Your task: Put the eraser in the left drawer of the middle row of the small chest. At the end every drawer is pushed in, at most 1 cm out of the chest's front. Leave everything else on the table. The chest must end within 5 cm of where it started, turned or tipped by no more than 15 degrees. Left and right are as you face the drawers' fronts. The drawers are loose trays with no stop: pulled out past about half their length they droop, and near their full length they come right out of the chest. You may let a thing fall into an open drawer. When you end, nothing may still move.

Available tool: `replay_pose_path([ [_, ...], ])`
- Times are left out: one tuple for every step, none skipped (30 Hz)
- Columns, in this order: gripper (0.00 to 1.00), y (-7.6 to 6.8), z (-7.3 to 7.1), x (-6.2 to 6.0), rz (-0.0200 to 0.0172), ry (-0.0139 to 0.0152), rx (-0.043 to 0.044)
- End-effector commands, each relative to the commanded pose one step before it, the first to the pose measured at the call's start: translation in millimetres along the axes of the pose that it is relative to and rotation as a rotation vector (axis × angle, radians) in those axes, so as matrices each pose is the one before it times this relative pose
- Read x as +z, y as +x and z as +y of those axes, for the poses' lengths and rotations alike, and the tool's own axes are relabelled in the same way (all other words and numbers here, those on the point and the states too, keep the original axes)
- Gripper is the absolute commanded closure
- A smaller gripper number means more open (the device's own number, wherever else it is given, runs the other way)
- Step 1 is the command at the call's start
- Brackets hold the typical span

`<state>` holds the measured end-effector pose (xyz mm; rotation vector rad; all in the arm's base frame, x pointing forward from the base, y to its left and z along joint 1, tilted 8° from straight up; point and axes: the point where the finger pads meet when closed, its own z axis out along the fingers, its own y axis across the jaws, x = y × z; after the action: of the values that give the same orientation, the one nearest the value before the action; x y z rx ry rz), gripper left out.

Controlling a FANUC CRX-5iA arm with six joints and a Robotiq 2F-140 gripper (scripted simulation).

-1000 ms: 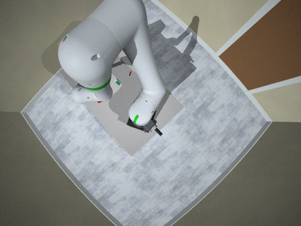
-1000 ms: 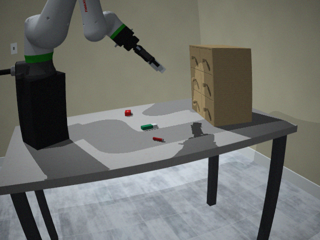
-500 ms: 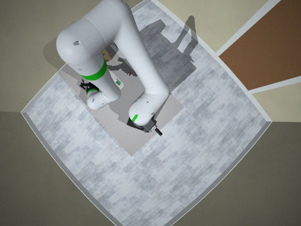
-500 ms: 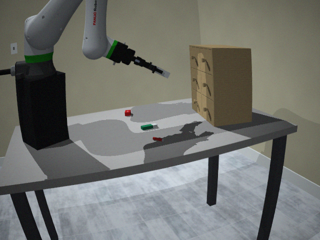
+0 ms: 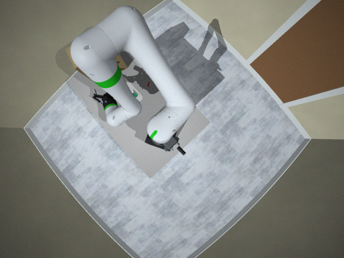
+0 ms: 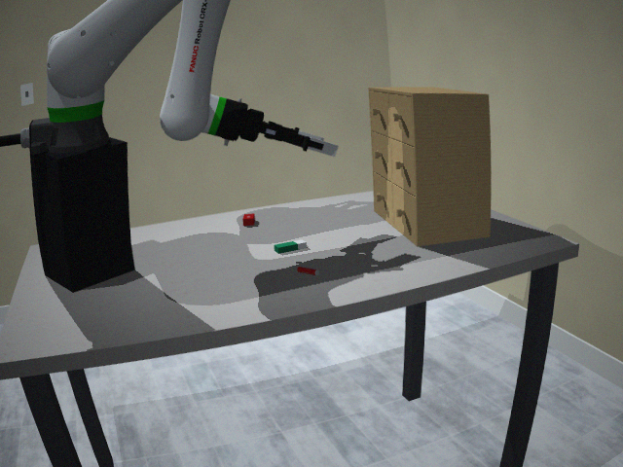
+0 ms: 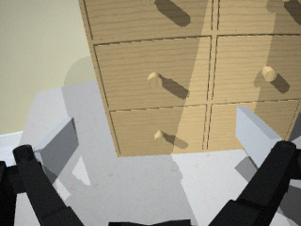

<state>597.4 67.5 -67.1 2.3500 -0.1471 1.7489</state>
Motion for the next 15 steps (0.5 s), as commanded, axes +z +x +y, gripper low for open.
replay_pose_path([
  [0.00,-0.49,0.01,1.22,0.01190,0.00035,0.00005],
  [0.00,-0.08,-0.01,0.13,0.00146,0.00002,0.00002],
  [0.00,-0.06,0.00,0.10,0.00112,0.00002,0.00001],
  [0.00,-0.05,0.00,0.07,0.00082,0.00002,0.00001],
  [0.00,-0.03,0.00,0.05,0.00056,0.00001,0.00001],
  [0.00,-0.02,0.00,0.03,0.00034,0.00001,0.00000],
  [0.00,-0.01,0.00,0.02,0.00018,0.00000,0.00000],
  [0.00,0.00,0.00,0.01,0.00007,0.00000,0.00000],
  [0.00,0.00,0.00,0.00,0.00001,0.00000,0.00000],
  [0.00,0.00,0.00,0.00,0.00000,0.00000,0.00000],
  [0.00,0.00,0.00,0.00,0.00000,0.00000,0.00000],
  [0.80,0.00,0.00,0.00,0.00000,0.00000,0.00000],
  [0.80,0.00,0.00,0.00,0.00000,0.00000,0.00000],
  [0.80,0.00,0.00,0.00,0.00000,0.00000,0.00000],
  [0.80,0.00,0.00,0.00,0.00000,0.00000,0.00000],
])
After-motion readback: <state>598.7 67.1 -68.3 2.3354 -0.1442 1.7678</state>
